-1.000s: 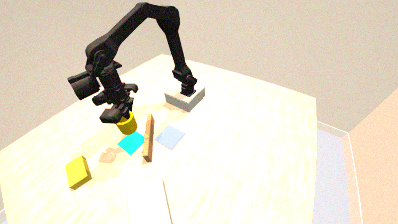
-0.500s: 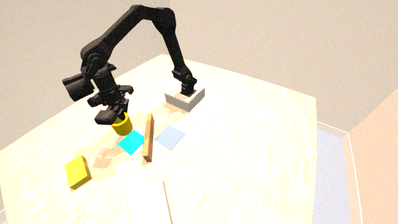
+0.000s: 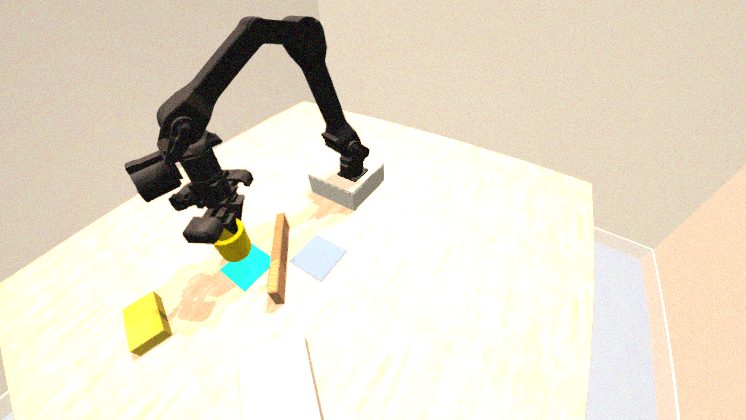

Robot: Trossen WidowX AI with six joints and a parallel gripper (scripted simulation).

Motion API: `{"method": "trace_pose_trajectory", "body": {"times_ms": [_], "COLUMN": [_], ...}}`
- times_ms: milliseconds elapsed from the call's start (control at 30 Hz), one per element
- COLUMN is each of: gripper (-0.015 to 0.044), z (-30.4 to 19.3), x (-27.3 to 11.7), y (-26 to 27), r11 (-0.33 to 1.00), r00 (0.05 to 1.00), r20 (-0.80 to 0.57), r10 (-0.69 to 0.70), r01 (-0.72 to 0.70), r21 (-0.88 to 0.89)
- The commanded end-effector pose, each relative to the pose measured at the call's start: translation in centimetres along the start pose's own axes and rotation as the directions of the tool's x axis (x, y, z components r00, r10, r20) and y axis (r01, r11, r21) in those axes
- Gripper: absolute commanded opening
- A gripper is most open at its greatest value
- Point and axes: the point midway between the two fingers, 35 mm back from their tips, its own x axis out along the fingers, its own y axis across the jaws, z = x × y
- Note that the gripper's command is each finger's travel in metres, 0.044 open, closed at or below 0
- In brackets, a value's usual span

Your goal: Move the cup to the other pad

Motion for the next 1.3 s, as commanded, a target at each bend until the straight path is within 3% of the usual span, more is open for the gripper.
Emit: {"method": "trace_pose_trajectory", "body": {"times_ms": [0,800,1267], "gripper": [0.0,0.0,0.0], "z": [-0.1,-0.1,0.0], "x": [1.0,5.1,4.8], "y": [-0.1,-0.3,-0.2], "r11": [1.0,1.0,1.0], "r00": [1.0,1.0,1.0], "r20": [-0.01,-0.01,-0.004], "r10": [-0.008,-0.008,-0.004], "r01": [0.008,0.008,0.004], "r21": [-0.006,-0.006,0.0]}}
